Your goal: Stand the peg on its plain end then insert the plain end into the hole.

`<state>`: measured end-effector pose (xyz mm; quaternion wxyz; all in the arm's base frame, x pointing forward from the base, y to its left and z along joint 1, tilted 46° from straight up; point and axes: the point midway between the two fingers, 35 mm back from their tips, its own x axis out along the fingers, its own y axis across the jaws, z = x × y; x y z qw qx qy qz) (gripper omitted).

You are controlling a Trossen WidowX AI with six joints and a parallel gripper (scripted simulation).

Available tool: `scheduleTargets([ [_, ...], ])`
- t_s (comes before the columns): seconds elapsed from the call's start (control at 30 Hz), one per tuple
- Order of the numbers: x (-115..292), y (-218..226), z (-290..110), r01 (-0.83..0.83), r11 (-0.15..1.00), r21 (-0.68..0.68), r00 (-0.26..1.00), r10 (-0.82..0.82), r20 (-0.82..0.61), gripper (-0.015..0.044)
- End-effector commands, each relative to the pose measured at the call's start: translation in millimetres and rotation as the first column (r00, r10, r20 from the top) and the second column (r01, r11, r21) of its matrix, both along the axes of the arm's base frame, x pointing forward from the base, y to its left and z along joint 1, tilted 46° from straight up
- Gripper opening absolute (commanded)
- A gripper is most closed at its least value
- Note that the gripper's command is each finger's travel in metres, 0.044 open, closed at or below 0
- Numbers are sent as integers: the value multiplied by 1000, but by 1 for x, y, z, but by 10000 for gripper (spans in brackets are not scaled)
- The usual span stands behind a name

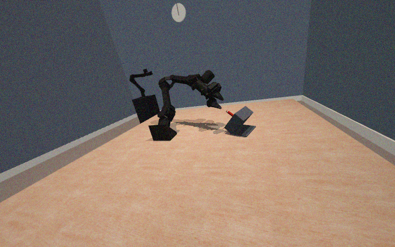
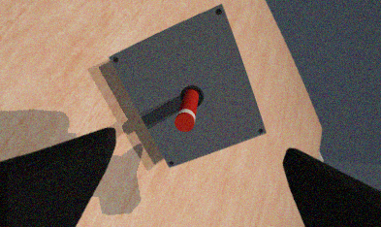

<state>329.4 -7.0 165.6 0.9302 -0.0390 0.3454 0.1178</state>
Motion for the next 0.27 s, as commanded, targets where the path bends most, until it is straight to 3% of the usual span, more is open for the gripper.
scheduleTargets([
  [0.0,-5,-1,5,-3,1000,-1,1000,3,3,440],
  [0.23,-11,-3,10,-2,1000,-1,1000,2,3,440],
])
